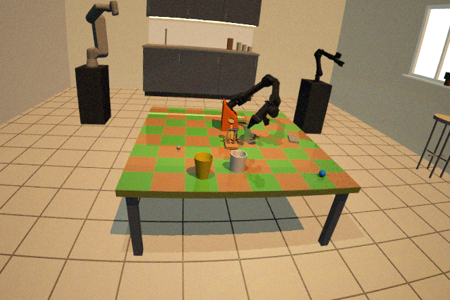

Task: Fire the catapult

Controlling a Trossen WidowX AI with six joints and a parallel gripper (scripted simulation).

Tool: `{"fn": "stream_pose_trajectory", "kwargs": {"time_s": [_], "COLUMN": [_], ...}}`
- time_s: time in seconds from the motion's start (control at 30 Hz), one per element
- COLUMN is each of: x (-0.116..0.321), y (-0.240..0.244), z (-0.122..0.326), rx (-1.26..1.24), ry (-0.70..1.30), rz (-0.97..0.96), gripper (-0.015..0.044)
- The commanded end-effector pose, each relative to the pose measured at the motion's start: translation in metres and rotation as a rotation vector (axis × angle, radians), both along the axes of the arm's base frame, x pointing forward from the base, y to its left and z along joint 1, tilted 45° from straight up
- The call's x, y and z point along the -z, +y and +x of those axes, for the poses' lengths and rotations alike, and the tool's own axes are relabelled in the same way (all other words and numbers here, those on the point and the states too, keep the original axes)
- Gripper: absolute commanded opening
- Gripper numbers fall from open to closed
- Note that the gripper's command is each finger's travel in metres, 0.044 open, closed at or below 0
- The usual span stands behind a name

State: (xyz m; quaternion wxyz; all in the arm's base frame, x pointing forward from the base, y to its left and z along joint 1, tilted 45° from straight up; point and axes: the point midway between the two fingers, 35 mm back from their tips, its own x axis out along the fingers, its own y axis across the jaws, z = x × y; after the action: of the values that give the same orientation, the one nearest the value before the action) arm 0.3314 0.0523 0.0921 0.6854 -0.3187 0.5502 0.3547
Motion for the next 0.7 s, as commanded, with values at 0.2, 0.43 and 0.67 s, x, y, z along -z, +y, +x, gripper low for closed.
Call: {"fn": "stream_pose_trajectory", "kwargs": {"time_s": [0.2,0.43,0.67], "x": [-0.01,-0.017,-0.023], "y": [-0.024,-0.048,-0.079], "z": [0.062,0.106,0.145], "rx": [0.288,0.486,0.675], "ry": [-0.038,-0.058,-0.074], "rz": [0.154,0.281,0.414], "gripper": [0.044,0.044,0.044]}}
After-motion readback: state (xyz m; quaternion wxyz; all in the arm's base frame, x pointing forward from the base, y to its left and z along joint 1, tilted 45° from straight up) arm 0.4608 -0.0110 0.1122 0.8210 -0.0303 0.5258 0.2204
